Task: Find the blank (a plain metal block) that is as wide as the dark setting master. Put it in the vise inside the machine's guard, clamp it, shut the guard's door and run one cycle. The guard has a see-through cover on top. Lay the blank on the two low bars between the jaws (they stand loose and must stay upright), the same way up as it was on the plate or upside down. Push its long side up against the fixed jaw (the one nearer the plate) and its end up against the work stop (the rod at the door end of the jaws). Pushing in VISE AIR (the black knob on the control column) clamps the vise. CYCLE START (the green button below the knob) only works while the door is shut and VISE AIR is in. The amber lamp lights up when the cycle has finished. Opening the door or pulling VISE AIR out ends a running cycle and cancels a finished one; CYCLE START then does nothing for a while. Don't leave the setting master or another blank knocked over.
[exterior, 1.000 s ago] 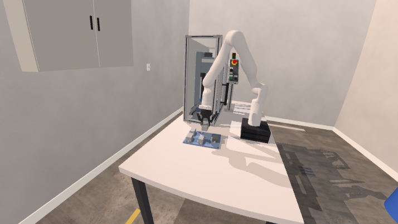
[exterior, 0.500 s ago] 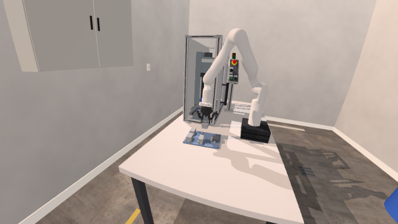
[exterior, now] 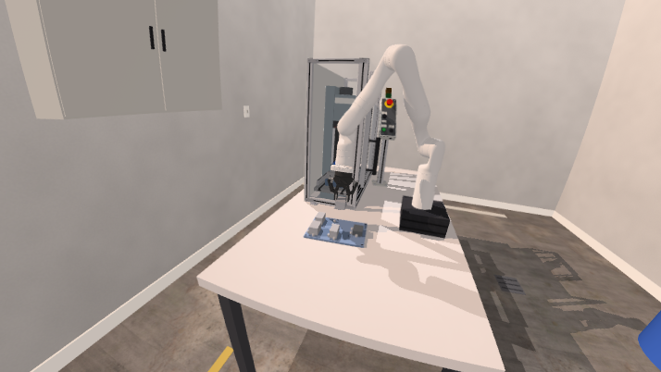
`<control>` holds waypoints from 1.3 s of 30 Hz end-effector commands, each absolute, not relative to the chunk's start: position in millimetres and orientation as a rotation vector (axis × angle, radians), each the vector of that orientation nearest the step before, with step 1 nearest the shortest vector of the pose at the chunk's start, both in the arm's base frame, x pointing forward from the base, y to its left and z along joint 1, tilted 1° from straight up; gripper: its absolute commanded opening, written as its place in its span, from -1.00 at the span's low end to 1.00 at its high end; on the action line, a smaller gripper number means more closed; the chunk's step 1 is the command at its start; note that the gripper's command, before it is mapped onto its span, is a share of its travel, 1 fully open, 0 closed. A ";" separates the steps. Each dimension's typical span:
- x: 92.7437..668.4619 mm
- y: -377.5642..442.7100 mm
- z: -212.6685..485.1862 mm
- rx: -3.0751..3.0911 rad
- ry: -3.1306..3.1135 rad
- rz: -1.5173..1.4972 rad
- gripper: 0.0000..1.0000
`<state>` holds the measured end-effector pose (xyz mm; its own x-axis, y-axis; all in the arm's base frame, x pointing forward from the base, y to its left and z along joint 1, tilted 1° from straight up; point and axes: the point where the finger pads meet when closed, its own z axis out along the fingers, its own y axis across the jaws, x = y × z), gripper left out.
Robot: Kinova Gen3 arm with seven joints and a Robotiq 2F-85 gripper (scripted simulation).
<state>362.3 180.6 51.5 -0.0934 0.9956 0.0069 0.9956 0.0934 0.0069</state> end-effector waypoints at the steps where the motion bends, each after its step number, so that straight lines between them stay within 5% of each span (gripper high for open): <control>1: 363.0 180.8 67.9 -2.116 -2.323 -0.019 -0.80; 39: 362.4 180.2 139.9 -2.116 -2.323 -0.020 -0.80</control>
